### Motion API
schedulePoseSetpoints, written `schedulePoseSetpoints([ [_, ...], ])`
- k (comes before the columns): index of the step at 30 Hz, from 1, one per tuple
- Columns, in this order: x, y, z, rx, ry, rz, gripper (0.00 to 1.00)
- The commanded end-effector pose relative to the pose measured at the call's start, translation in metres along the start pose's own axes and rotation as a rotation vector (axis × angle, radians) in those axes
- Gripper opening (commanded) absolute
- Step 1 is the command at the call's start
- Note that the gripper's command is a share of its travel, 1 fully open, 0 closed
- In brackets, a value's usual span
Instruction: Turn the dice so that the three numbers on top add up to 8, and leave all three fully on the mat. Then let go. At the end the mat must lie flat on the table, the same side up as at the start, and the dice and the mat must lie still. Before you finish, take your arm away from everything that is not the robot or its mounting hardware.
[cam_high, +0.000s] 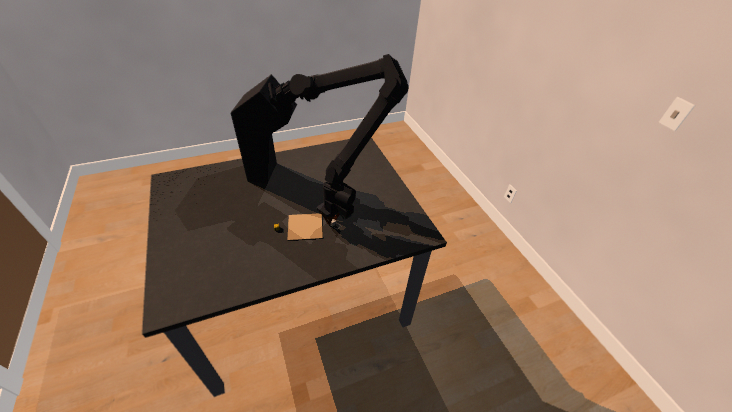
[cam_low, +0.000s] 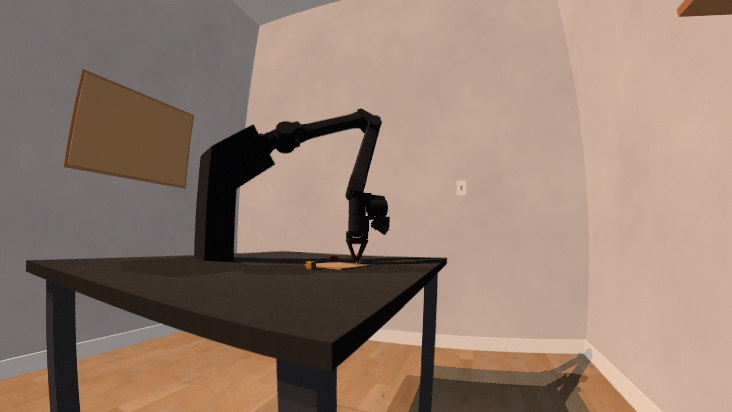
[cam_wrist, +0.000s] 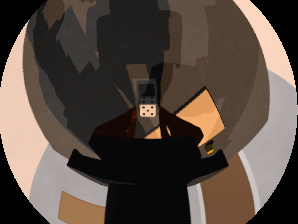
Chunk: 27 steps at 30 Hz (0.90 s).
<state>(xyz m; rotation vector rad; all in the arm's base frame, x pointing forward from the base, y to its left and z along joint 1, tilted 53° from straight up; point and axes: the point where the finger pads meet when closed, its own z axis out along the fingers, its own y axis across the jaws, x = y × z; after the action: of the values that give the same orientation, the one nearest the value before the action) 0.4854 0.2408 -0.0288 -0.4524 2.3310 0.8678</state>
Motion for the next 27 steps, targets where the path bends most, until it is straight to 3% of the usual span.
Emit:
schedulePoseSetpoints([
  [1, -0.003, 0.0089, 0.0045, -0.011, -0.005, -0.012, 0.34],
  [19, -0.003, 0.0089, 0.0045, -0.011, -0.005, -0.012, 0.34],
  [20, -0.003, 0.0089, 0.0045, -0.011, -0.005, -0.012, 0.15],
  [27, -0.003, 0.0089, 0.0045, -0.011, -0.005, -0.012, 0.15],
])
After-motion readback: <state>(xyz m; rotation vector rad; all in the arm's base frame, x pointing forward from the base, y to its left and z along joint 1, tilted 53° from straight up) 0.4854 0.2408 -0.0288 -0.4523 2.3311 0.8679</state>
